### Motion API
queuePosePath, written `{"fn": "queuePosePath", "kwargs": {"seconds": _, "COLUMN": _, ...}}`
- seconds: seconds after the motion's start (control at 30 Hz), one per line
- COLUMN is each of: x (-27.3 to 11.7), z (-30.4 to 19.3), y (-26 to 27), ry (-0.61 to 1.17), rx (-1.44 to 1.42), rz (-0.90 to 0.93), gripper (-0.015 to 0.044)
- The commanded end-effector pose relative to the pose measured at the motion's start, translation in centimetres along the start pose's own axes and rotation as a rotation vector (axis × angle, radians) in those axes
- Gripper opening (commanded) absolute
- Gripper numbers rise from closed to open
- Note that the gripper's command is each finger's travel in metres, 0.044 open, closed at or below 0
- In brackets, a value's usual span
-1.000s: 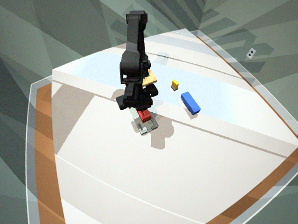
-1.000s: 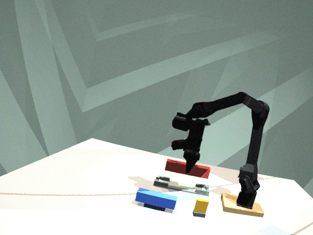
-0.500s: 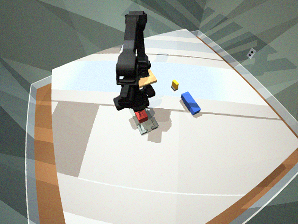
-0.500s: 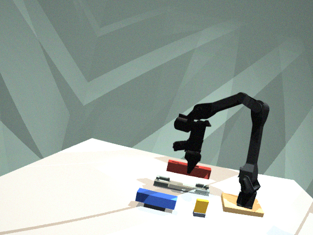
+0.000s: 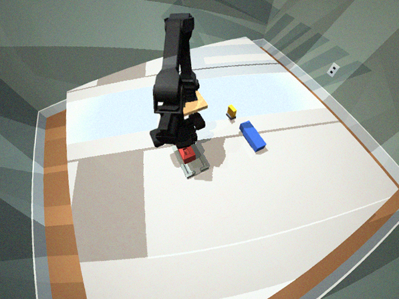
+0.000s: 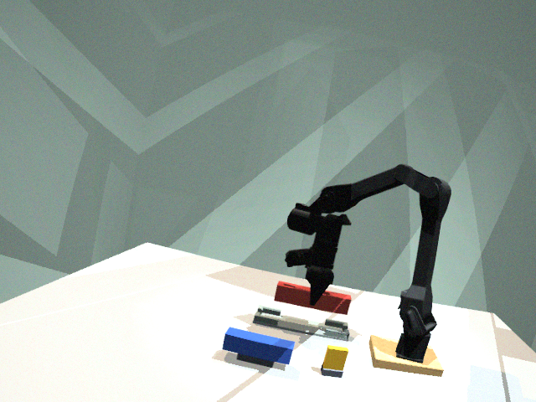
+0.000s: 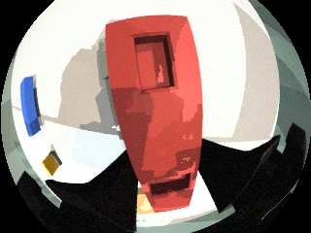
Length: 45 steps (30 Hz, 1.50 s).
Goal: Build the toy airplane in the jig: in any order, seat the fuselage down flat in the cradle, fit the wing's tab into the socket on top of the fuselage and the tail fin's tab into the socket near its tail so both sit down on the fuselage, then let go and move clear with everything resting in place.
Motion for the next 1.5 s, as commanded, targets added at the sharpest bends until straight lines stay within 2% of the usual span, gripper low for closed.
{"fn": "queuePosePath", "kwargs": {"seconds": 0.0, "x": 0.6, "z": 0.0, "y": -0.1, "ry": 0.000, "rx": -0.004, "rz": -0.005, "gripper": 0.0195}}
{"fn": "queuePosePath", "kwargs": {"seconds": 0.67, "x": 3.4, "z": 0.0, "y": -0.2, "ry": 0.001, "rx": -0.004, "rz": -0.005, "gripper": 0.0195}}
{"fn": "queuePosePath", "kwargs": {"seconds": 0.9, "x": 3.2, "z": -0.1, "y": -0.1, "ry": 0.003, "rx": 0.000, "rz": 0.001, "gripper": 0.0148}}
{"fn": "queuePosePath", "kwargs": {"seconds": 1.07, "x": 3.2, "z": -0.1, "y": -0.1, "ry": 0.003, "rx": 0.000, "rz": 0.001, "gripper": 0.0017}}
{"fn": "queuePosePath", "kwargs": {"seconds": 1.47, "x": 3.2, "z": -0.1, "y": -0.1, "ry": 0.003, "rx": 0.000, "rz": 0.001, "gripper": 0.0332}}
Point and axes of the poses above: the point midway between the two fingers, 35 mm back from their tips, its own x axis out along the fingers, its own y axis across the jaws, z = x × y, the point moved 1 cm from there along -x, back along the fingers, and after that the axes turned 11 degrees about x, right-handed, at the moved point
